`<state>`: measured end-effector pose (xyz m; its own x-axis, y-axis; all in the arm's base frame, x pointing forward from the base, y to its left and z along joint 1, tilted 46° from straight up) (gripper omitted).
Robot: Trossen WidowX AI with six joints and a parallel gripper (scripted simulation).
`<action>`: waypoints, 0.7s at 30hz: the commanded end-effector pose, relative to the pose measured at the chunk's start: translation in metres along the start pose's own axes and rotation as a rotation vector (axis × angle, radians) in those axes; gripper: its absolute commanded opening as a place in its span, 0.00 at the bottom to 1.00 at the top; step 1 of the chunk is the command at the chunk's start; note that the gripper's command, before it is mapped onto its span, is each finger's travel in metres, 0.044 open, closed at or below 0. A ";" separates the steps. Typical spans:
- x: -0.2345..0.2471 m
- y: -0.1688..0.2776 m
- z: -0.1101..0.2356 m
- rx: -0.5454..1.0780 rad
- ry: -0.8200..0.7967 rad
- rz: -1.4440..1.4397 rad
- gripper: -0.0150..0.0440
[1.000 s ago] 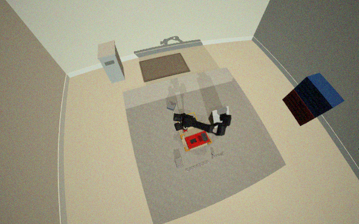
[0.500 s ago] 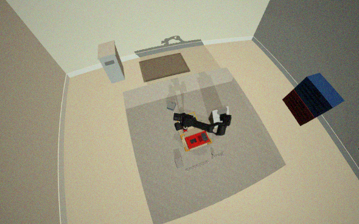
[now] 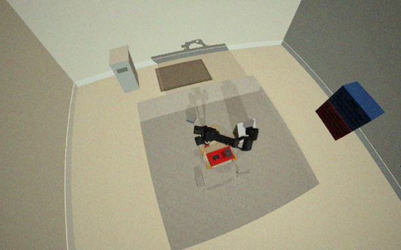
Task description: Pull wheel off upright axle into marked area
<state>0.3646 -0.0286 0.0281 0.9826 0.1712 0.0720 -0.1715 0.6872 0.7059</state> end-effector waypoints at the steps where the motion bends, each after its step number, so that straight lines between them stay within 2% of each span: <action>1: 0.001 0.000 0.003 -0.003 -0.003 0.004 0.25; 21: 0.000 0.000 0.010 -0.003 -0.005 0.003 0.25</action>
Point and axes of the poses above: the point midway between the two fingers, 35 mm back from their tips, its own z axis back along the fingers, its own x axis across the jaws, y = z × x, the point moved 6 cm from there along z, back along the fingers, and after that the axes turned 5 degrees about z, right-handed, at the moved point
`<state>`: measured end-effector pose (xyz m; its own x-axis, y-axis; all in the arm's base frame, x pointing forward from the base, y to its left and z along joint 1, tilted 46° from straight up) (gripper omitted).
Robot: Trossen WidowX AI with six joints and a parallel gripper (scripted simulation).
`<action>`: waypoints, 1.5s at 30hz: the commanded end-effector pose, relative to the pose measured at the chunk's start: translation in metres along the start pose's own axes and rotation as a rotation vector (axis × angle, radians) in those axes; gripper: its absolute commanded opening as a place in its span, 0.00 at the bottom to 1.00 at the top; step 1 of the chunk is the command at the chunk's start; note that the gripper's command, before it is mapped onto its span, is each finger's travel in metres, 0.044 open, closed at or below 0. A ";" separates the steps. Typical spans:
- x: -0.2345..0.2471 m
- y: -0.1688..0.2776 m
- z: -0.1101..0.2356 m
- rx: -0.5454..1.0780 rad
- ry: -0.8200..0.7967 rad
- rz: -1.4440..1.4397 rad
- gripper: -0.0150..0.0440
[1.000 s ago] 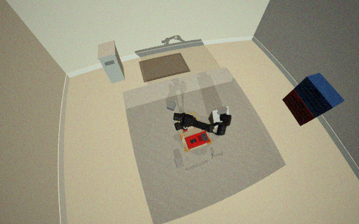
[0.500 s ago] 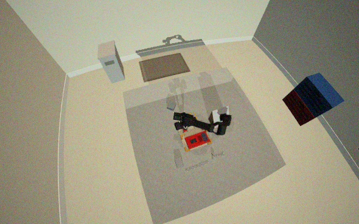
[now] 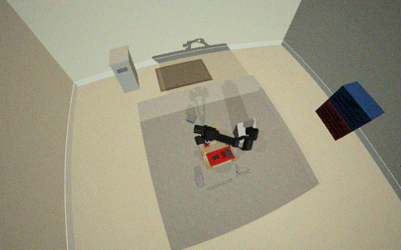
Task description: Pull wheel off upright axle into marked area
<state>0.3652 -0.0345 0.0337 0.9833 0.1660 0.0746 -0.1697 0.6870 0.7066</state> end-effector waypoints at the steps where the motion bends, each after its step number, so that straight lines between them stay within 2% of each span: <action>1: 0.000 0.000 0.002 -0.004 0.001 0.005 0.25; 12: 0.000 0.000 0.006 -0.004 0.000 0.005 0.25; 21: -0.002 0.001 0.040 -0.005 0.000 0.004 0.25; 24: -0.003 0.000 0.034 -0.001 -0.001 -0.003 0.25; 39: -0.058 -0.090 0.042 -0.012 0.001 0.002 0.25; 45: -0.065 -0.098 0.040 -0.011 0.001 0.003 0.25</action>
Point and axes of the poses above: the point midway between the two fingers, 35 mm back from their tips, its own z axis back along the fingers, its own x axis across the jaws, y = z × x, the point moved 6 cm from there along z, back along the fingers, and after that the axes turned 5 degrees about z, right-handed, at the moved point
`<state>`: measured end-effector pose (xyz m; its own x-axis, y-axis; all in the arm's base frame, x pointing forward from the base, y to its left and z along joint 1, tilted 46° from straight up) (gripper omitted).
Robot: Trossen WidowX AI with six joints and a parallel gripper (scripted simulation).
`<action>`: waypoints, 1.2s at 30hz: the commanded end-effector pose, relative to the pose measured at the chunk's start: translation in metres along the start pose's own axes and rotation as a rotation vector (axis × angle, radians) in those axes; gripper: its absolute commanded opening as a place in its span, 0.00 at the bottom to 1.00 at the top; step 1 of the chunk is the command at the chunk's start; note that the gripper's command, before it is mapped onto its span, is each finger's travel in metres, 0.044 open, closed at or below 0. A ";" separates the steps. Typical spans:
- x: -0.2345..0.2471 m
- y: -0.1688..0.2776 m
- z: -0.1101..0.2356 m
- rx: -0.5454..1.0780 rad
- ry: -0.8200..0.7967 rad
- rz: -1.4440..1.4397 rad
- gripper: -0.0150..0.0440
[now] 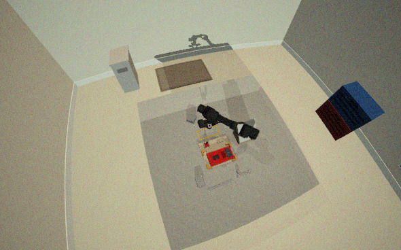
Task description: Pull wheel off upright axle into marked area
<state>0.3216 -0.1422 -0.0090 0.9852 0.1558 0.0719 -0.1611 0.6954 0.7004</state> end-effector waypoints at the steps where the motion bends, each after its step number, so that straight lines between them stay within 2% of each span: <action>1: -0.001 -0.001 -0.005 -0.001 0.006 0.013 0.25; 10: -0.001 -0.001 -0.028 -0.001 0.006 0.013 0.25; 22: -0.001 0.000 -0.102 0.003 0.005 0.013 0.25; 26: -0.002 0.000 -0.106 0.003 0.005 0.013 0.25; 36: -0.001 0.000 -0.103 0.002 0.014 0.017 0.70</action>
Point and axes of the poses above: the point midway between the two fingers, 35 mm back from their tips, its own z axis back along the fingers, its own x axis across the jaws, y = z × x, the point moved 6 cm from there along z, back along the fingers, and after that the axes turned 5 degrees about z, right-handed, at the moved point
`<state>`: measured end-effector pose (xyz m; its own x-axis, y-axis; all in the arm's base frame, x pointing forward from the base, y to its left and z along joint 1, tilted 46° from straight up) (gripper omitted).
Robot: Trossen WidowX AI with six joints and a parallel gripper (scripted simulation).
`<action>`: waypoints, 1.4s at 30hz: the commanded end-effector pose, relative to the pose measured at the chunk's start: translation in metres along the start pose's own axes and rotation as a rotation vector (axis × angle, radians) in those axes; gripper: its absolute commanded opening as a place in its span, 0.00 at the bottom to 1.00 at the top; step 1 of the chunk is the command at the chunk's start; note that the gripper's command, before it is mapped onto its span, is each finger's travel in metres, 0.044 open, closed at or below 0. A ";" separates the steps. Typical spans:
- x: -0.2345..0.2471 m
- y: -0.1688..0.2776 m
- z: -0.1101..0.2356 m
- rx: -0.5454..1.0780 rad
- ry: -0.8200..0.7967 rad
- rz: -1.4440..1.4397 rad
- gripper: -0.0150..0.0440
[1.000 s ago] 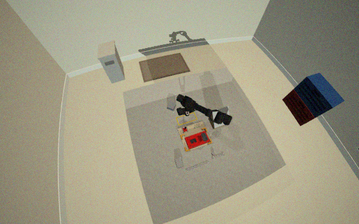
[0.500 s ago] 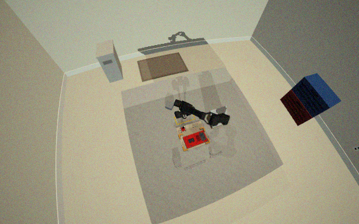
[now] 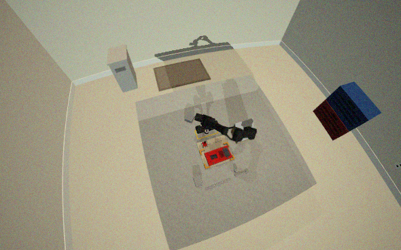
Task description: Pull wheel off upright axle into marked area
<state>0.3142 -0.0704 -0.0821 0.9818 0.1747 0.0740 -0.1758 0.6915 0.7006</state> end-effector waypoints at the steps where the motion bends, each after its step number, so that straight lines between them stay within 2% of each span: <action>1: 0.000 0.000 0.003 0.000 0.001 0.002 0.74; 7: 0.000 -0.001 0.053 -0.002 -0.005 -0.002 0.76; 11: -0.001 -0.001 0.060 -0.001 -0.006 -0.002 0.76; 13: -0.008 0.002 0.061 -0.004 -0.015 -0.008 0.85; 16: -0.039 0.018 0.085 -0.006 -0.009 -0.008 0.99; 19: -0.072 0.037 0.102 -0.003 -0.003 -0.007 1.00; 42: -0.080 0.041 0.106 -0.001 -0.002 -0.006 1.00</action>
<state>0.2374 -0.1301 0.0158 0.9838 0.1637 0.0731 -0.1676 0.6946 0.6996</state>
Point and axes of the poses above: the point midway between the two fingers, 35 mm back from their tips, its own z axis back along the fingers, its own x axis across the jaws, y = z × x, the point moved 6 cm from there along z, back along the fingers, and after that the axes turned 5 degrees about z, right-handed, at the moved point
